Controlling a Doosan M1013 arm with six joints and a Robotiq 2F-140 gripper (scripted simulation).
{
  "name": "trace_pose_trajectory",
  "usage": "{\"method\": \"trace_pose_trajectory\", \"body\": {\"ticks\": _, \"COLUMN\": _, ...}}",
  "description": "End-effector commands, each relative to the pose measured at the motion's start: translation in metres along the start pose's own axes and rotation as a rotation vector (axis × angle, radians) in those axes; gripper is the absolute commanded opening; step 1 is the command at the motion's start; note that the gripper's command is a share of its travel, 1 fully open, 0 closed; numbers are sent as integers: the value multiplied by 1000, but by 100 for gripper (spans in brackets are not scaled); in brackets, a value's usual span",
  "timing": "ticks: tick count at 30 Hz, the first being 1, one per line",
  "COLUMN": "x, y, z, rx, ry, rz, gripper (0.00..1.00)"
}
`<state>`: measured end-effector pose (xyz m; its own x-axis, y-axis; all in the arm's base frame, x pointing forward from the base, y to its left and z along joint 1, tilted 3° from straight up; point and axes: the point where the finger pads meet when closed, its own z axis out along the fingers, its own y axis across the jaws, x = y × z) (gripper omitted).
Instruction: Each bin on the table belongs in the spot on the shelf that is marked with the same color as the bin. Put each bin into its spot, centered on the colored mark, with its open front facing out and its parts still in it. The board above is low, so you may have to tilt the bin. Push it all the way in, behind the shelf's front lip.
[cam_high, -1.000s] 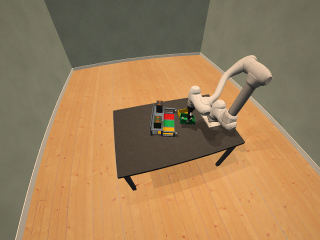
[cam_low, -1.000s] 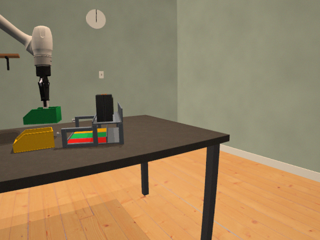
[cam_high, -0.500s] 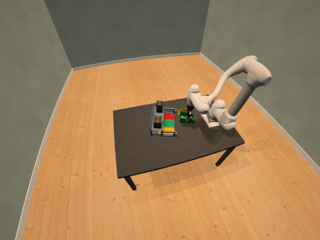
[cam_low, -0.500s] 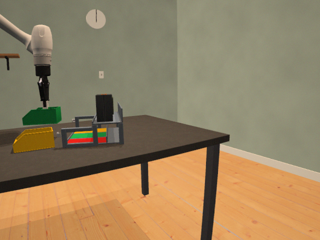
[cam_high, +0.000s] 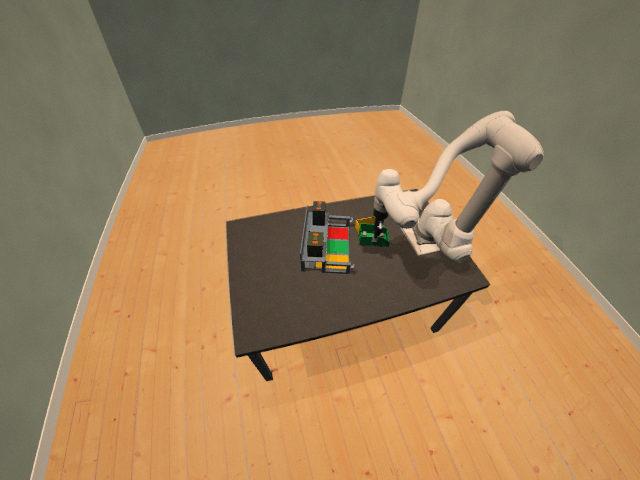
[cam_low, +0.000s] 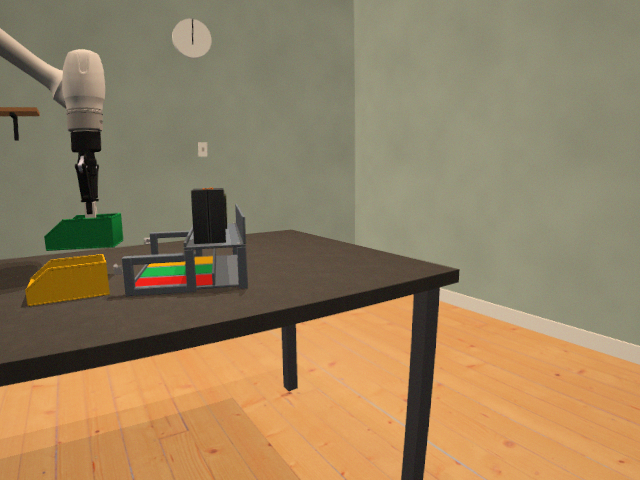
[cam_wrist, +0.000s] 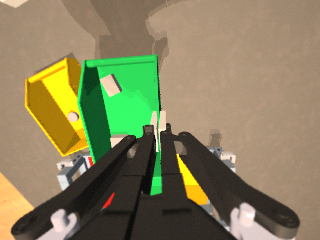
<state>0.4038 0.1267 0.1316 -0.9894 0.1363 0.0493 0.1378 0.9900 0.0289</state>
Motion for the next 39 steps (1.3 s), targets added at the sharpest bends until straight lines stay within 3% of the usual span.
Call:
{"method": "trace_pose_trajectory", "body": {"ticks": 1, "x": 0, "y": 0, "z": 0, "rx": 0, "ry": 0, "rz": 0, "gripper": 10}}
{"method": "trace_pose_trajectory", "body": {"ticks": 11, "x": -3, "y": 0, "z": 4, "rx": 0, "ry": 0, "rz": 0, "gripper": 10}}
{"method": "trace_pose_trajectory", "body": {"ticks": 32, "x": -35, "y": 0, "z": 53, "rx": 0, "ry": 0, "rz": 0, "gripper": 10}}
{"method": "trace_pose_trajectory", "body": {"ticks": 39, "x": -39, "y": 0, "z": 60, "rx": 0, "ry": 0, "rz": 0, "gripper": 10}}
